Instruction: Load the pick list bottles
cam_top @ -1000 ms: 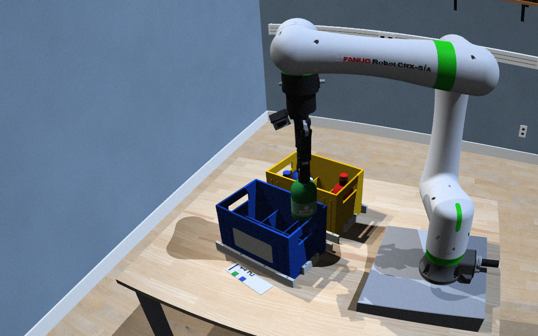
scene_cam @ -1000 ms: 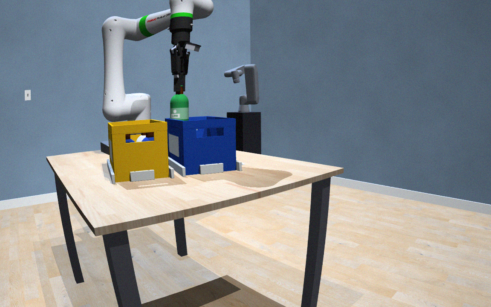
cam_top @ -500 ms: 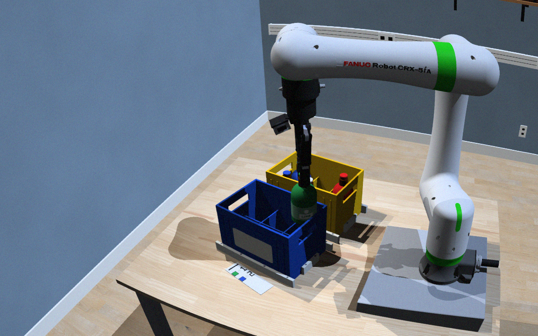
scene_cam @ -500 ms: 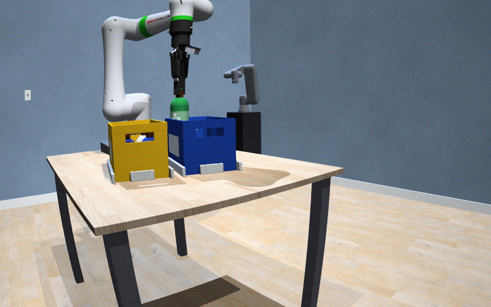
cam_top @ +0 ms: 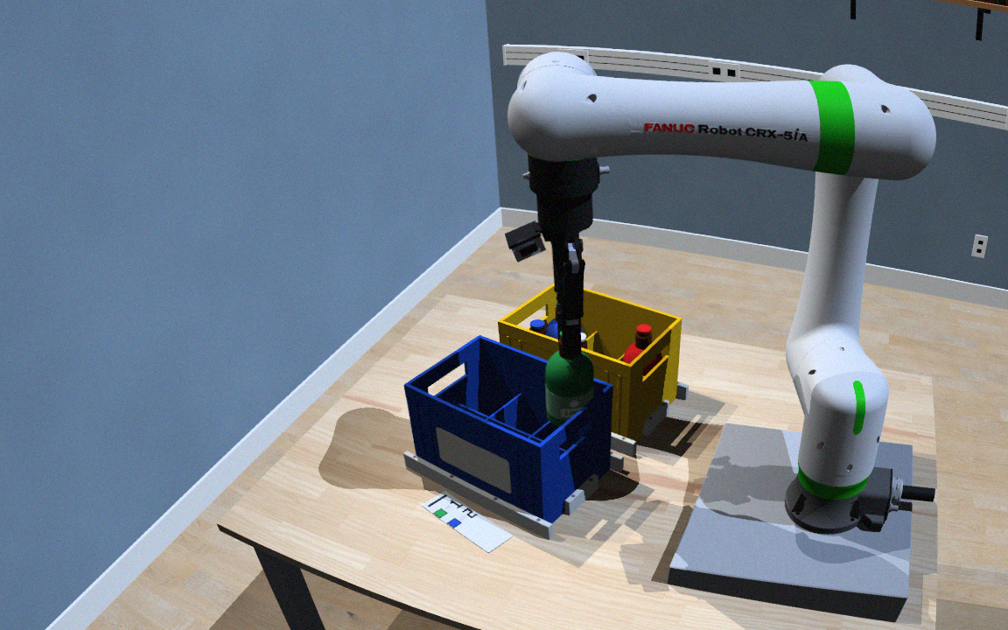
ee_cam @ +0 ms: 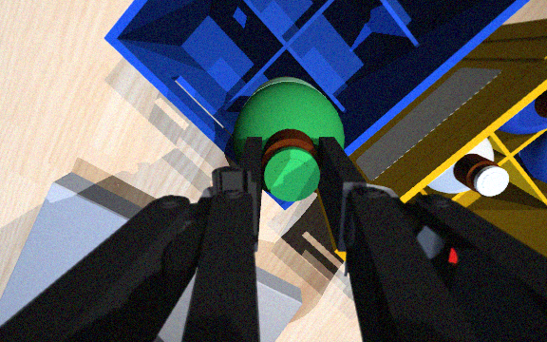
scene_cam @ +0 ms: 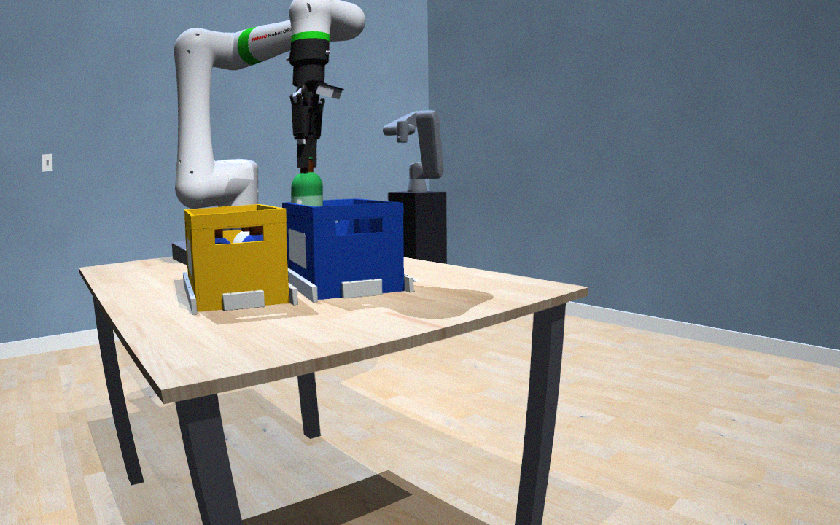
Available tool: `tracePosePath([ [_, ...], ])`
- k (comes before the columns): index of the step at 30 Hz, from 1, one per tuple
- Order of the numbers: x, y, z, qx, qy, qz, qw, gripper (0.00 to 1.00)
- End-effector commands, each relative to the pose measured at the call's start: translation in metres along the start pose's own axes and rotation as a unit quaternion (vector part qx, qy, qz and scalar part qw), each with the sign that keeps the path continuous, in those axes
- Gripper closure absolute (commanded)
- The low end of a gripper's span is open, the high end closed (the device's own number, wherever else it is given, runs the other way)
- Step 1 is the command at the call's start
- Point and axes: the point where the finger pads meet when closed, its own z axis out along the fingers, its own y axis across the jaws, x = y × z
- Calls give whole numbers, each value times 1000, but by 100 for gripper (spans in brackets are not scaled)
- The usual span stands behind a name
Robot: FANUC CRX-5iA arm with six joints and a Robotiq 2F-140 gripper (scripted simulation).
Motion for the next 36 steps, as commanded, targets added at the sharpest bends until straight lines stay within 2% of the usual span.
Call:
tracePosePath([
  [1,0,0,2,-1,1,0,1000,90],
  [36,0,0,33,-1,1,0,1000,90],
])
